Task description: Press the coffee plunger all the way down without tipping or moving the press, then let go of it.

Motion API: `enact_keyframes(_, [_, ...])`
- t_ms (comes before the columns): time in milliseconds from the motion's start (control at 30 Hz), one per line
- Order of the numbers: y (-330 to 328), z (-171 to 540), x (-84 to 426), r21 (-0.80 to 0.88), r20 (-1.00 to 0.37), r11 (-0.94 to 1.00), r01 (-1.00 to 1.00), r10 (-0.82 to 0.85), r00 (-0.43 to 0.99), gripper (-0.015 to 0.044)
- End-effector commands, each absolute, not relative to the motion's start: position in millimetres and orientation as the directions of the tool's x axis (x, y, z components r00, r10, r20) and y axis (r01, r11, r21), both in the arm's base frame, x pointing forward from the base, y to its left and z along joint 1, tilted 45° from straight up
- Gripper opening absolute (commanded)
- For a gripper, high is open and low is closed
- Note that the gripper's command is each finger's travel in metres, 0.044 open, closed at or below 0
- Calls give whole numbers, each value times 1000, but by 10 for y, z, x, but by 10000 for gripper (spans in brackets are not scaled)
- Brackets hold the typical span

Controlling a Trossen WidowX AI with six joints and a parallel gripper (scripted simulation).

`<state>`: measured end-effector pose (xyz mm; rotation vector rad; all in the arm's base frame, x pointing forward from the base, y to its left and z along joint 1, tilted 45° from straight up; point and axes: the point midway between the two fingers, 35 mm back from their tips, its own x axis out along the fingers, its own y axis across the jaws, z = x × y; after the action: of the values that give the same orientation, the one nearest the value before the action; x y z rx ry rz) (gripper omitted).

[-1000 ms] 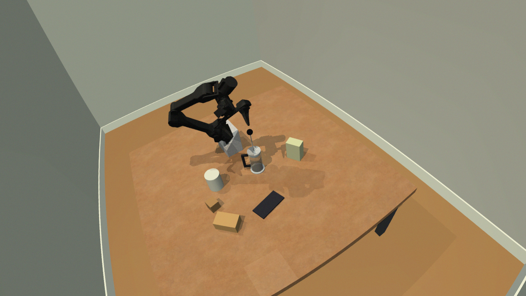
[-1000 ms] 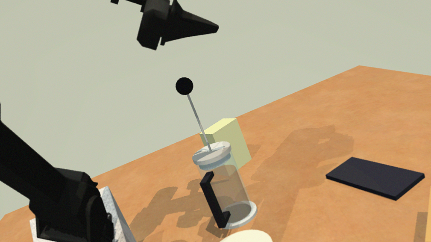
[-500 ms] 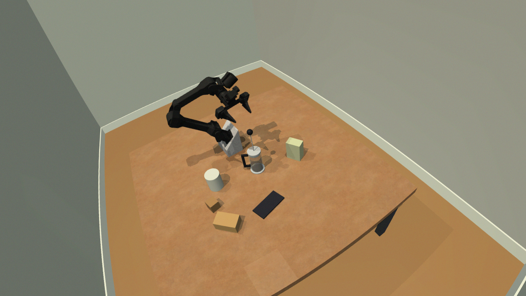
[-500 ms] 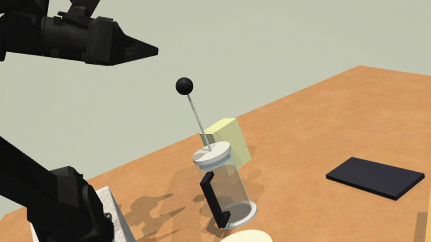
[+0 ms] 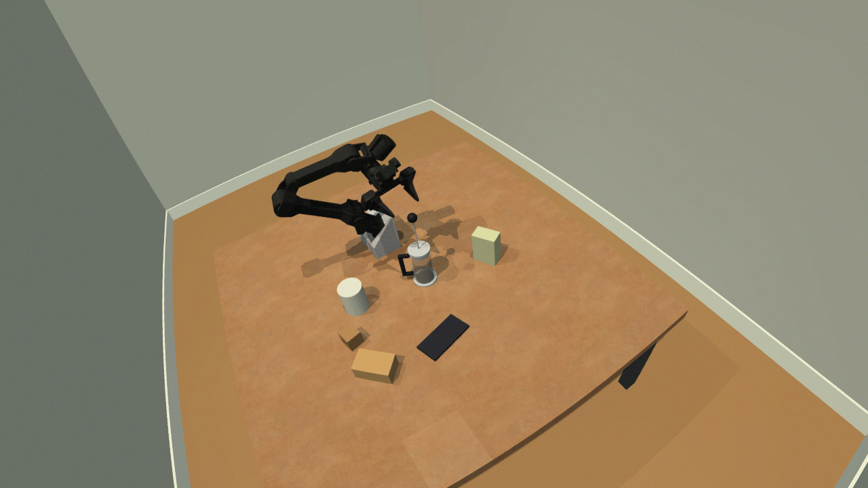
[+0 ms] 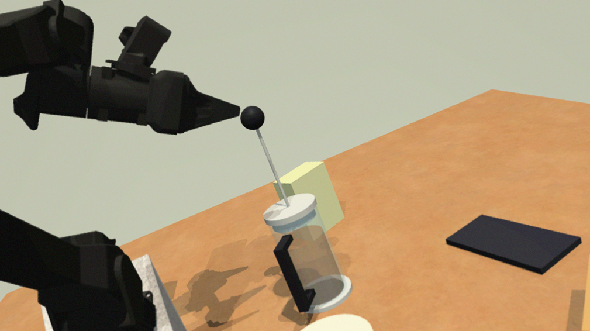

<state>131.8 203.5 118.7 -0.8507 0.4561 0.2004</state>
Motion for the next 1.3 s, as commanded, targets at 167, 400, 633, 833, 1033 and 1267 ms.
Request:
enact_keyframes(167, [2015, 1107, 1437, -683, -464, 642, -348, -13, 886, 440])
enact_keyframes(400, [2012, 1064, 1539, -684, -461, 642, -346, -13, 887, 440])
enact_keyframes(633, [2002, 1035, 1633, -686, -456, 642, -342, -13, 890, 440])
enact_keyframes(833, [2002, 1034, 1636, -686, -456, 642, -342, -13, 890, 309])
enact_keyframes(1033, [2002, 1034, 1636, -686, -456, 642, -342, -13, 890, 151])
enact_keyframes(1267, [2002, 1034, 1636, -686, -456, 642, -342, -13, 890, 117])
